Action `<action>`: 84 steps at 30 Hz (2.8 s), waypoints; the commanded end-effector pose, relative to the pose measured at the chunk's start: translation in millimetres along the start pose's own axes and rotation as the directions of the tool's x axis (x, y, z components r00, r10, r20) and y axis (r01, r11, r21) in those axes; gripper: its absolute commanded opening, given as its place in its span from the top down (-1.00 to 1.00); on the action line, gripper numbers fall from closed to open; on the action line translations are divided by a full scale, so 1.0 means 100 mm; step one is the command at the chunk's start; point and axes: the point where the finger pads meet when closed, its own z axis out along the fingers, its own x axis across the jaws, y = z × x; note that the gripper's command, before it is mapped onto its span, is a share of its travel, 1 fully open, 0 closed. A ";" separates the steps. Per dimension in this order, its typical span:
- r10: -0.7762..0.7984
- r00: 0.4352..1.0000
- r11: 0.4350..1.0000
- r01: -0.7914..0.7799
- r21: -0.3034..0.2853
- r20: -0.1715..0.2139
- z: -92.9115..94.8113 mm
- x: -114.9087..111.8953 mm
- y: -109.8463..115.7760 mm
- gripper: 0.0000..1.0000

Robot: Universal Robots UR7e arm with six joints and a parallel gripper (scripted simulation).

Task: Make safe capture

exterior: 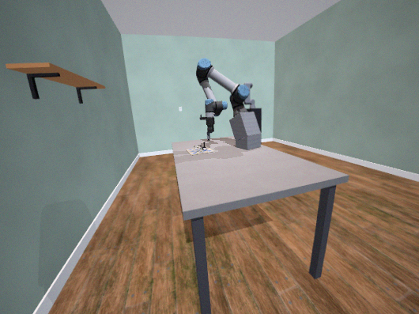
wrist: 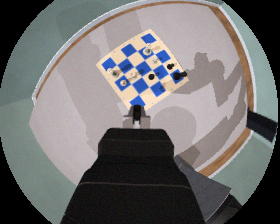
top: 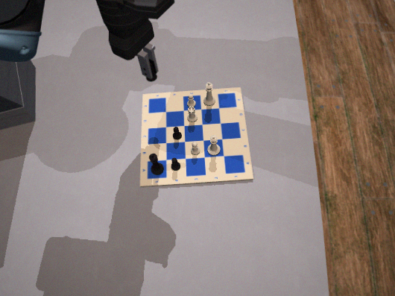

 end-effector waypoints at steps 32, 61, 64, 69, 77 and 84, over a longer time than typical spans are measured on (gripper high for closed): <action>-0.517 0.856 0.856 0.517 0.000 0.000 0.05 -1.19 -0.49 1.00; -0.517 0.856 0.856 0.517 0.000 0.000 0.72 -1.19 -0.49 1.00; -0.517 0.856 0.856 0.517 0.000 0.000 0.85 -1.19 -0.49 1.00; -0.517 0.856 0.856 0.517 0.000 0.000 0.94 -1.19 -0.49 1.00; -0.517 0.856 0.856 0.517 0.000 0.000 1.01 -1.19 -0.49 1.00; -0.517 0.856 0.856 0.517 0.000 0.000 1.01 -1.19 -0.49 1.00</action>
